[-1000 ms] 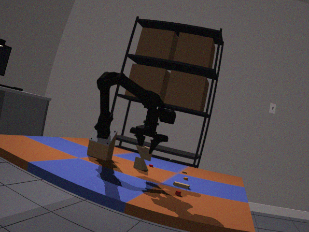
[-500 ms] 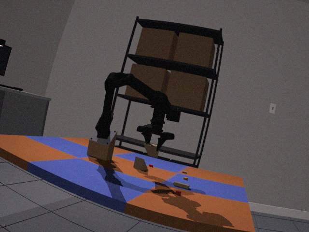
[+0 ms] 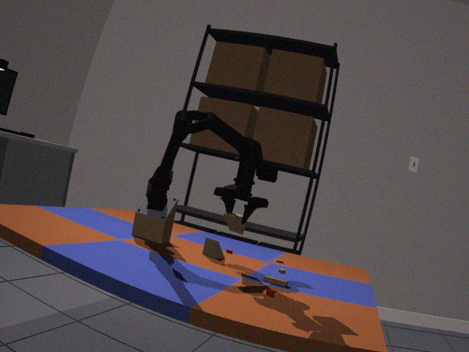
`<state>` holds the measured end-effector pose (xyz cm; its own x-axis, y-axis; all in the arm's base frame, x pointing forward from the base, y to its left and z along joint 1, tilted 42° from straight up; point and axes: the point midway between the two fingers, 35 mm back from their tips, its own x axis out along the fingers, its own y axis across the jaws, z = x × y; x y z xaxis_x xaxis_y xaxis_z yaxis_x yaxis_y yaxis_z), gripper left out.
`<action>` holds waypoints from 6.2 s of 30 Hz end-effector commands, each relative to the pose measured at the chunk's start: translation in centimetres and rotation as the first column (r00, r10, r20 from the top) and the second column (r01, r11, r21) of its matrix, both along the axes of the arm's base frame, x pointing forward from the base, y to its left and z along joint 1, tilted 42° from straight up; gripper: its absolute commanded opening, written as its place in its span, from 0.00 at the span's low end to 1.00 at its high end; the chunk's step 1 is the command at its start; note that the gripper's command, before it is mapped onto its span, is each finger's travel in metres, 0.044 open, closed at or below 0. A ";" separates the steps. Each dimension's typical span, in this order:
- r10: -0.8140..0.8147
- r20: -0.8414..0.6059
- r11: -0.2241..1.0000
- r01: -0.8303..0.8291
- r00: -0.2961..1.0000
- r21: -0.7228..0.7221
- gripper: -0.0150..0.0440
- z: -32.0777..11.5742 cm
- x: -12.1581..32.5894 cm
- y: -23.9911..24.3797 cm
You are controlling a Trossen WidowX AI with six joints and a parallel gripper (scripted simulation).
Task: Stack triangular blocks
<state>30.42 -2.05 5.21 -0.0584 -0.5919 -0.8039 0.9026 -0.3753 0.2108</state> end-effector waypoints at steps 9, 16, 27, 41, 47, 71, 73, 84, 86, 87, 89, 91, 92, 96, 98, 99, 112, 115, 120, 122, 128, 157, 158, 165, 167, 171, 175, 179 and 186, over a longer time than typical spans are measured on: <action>-0.034 0.014 0.999 0.034 0.999 -0.024 0.25 -2.7 -0.6 5.1; -0.054 0.027 0.997 0.056 0.998 -0.055 0.25 -4.4 -1.6 8.0; -0.060 0.033 0.996 0.062 0.998 -0.067 0.25 -6.4 -2.4 6.7; -0.061 0.033 0.995 0.063 0.998 -0.072 0.25 -8.8 -4.0 2.0; -0.061 0.033 0.995 0.063 0.998 -0.073 0.25 -9.9 -4.6 0.1; -0.052 0.043 0.995 0.055 0.998 -0.084 0.25 -10.2 -4.7 -0.2; -0.051 0.043 0.995 0.055 0.998 -0.085 0.25 -10.2 -4.7 -0.2; -0.050 0.044 0.995 0.054 0.998 -0.085 0.25 -10.4 -4.7 -0.5; -0.050 0.044 0.995 0.054 0.998 -0.085 0.25 -10.4 -4.8 -0.6; -0.050 0.044 0.995 0.054 0.998 -0.085 0.25 -10.5 -4.8 -0.6; -0.050 0.044 0.995 0.054 0.998 -0.085 0.25 -10.5 -4.8 -0.8; -0.050 0.044 0.995 0.054 0.998 -0.085 0.25 -10.6 -4.8 -0.9; -0.050 0.044 0.995 0.054 0.998 -0.085 0.25 -10.6 -4.9 -0.9; -0.050 0.043 0.995 0.054 0.998 -0.086 0.25 -10.7 -4.9 -1.2; -0.050 0.043 0.995 0.054 0.998 -0.086 0.25 -10.8 -5.0 -1.3; -0.050 0.043 0.995 0.054 0.998 -0.086 0.25 -10.8 -5.0 -1.3; -0.051 0.043 0.995 0.054 0.998 -0.087 0.25 -11.1 -5.2 -2.1; -0.051 0.043 0.995 0.054 0.998 -0.087 0.25 -11.2 -5.2 -2.2; -0.051 0.043 0.995 0.055 0.998 -0.087 0.25 -11.3 -5.3 -2.3; -0.051 0.043 0.995 0.055 0.998 -0.087 0.25 -11.3 -5.3 -2.3; -0.050 0.042 0.995 0.053 0.998 -0.087 0.25 -11.3 -5.3 -2.3; -0.055 0.041 0.995 0.058 0.998 -0.083 0.43 -11.4 -5.4 -2.4; -0.055 0.041 0.995 0.058 0.998 -0.083 0.48 -11.4 -5.4 -2.4; -0.055 0.041 0.995 0.058 0.998 -0.083 0.79 -11.4 -5.4 -2.4; -0.055 0.041 0.995 0.058 0.998 -0.083 0.88 -11.4 -5.4 -2.4; -0.055 0.041 0.995 0.058 0.998 -0.083 1.00 -11.4 -5.4 -2.4; -0.055 0.041 0.995 0.058 0.998 -0.083 1.00 -11.4 -5.4 -2.4; -0.054 0.041 0.995 0.057 0.998 -0.078 1.00 -9.9 -4.8 -0.9; -0.055 0.040 0.995 0.058 0.998 -0.079 1.00 -3.1 -4.6 4.8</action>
<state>26.02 1.23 0.04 -0.0638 -0.6528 -0.7548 0.8739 -0.4018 0.2736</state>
